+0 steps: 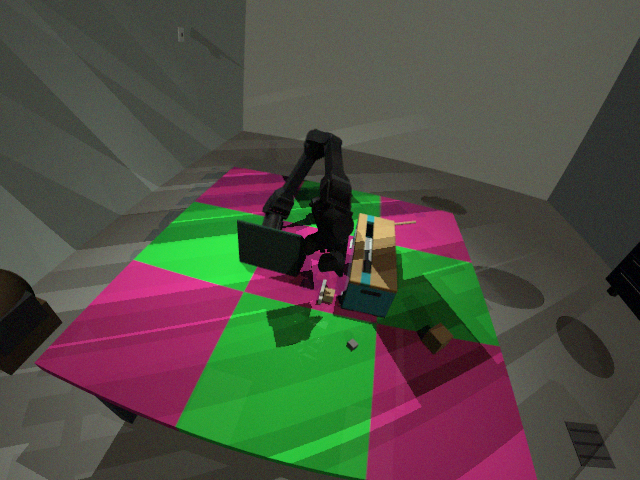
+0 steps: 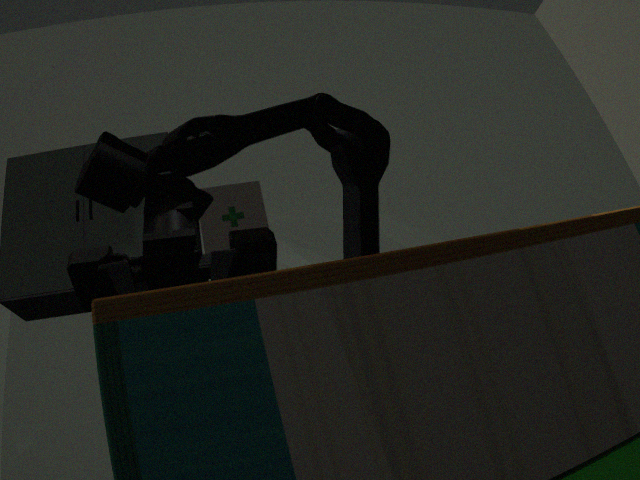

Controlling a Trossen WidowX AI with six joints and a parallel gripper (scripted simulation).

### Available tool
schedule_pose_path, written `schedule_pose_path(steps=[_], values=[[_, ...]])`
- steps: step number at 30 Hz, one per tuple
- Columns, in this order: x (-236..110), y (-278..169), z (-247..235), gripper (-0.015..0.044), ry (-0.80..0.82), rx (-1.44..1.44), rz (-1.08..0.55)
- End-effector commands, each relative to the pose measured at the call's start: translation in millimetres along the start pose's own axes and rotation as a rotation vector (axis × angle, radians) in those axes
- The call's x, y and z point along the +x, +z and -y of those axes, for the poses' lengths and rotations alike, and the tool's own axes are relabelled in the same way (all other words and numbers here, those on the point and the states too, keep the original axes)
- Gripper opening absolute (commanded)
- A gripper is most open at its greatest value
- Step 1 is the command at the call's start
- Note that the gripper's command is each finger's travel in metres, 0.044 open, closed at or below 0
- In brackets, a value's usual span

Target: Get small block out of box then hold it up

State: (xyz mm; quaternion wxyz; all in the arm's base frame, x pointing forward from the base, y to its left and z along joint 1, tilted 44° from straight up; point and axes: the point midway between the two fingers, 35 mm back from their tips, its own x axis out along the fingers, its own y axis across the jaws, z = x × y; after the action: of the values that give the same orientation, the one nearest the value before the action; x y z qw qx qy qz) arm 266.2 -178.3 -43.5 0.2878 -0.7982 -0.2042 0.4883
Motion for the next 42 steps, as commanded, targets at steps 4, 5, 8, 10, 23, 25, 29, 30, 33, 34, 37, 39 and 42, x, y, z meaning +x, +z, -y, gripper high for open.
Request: schedule_pose_path(steps=[4,5,8,10,23,25,29,30,33,34,37,39,42], values=[[65.3,33.9,12.0,0.0285,-0.026,0.019,0.015],[65.3,33.9,12.0,0.0285,-0.026,0.019,0.015],[65.3,33.9,12.0,0.0285,-0.026,0.019,0.015],[66.3,34.2,11.9,0.0285,-0.026,0.019,0.015],[85.7,42.3,10.6,0.0285,-0.025,0.019,0.015],[88.6,43.6,10.5,0.0285,-0.025,0.019,0.015],[94.5,46.4,10.5,0.0285,-0.025,0.019,0.015],[96.0,47.1,10.5,0.0285,-0.026,0.019,0.015],[100.3,49.3,10.6,0.0285,-0.026,0.019,0.015],[101.7,50.0,10.7,0.0285,-0.026,0.019,0.015],[105.9,52.2,10.9,0.0285,-0.026,0.02,0.015],[108.7,53.7,11.1,0.0285,-0.027,0.02,0.015],[112.8,56.0,11.4,0.0285,-0.027,0.02,0.014]])
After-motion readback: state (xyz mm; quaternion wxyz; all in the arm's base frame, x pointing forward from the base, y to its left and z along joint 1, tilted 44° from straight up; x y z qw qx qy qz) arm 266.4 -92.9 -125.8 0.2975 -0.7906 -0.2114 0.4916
